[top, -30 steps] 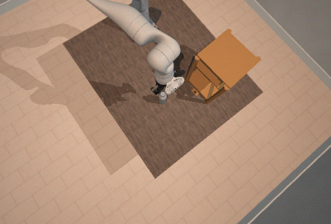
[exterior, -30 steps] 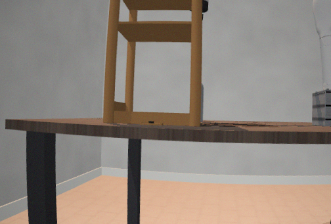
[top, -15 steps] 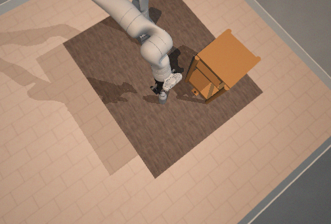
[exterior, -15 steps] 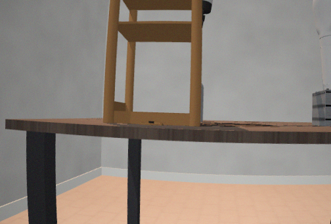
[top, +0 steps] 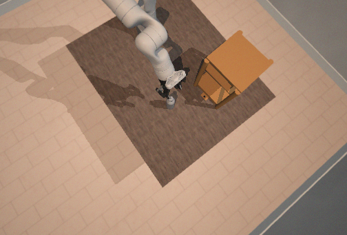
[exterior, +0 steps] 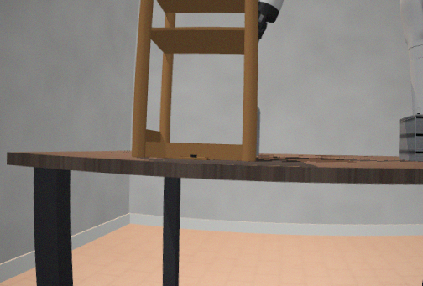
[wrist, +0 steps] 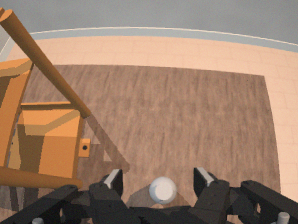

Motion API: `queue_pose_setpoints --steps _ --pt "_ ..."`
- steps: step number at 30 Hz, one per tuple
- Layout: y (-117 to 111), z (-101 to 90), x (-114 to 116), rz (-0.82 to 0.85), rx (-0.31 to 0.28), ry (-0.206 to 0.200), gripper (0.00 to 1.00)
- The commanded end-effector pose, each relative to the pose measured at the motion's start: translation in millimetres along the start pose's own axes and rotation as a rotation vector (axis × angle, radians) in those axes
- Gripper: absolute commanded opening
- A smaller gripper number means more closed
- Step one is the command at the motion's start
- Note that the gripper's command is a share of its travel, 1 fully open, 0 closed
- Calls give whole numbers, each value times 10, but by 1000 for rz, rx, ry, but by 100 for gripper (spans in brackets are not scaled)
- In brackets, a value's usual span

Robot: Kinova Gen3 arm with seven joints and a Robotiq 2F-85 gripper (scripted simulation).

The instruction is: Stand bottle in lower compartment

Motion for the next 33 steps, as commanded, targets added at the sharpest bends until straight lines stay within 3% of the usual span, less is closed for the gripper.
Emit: queue_pose_setpoints --steps 1,14,16,31,33 --pt "105 -28 59 15 30 19 70" --pt "304 59 29 12 291 62 70" --pt "304 59 29 12 291 62 70" --pt "507 196 0 9 582 110 70" --pt "507 196 0 9 582 110 70"
Point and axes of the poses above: the point where the finger pads meet when closed, its own z axis out along the fingers, its own x axis across the jaws, y = z × x, the point moved 7 cm from there along -z, back along the fingers, and after that the axes turned 9 degrees about -z, right-handed, at the moved point
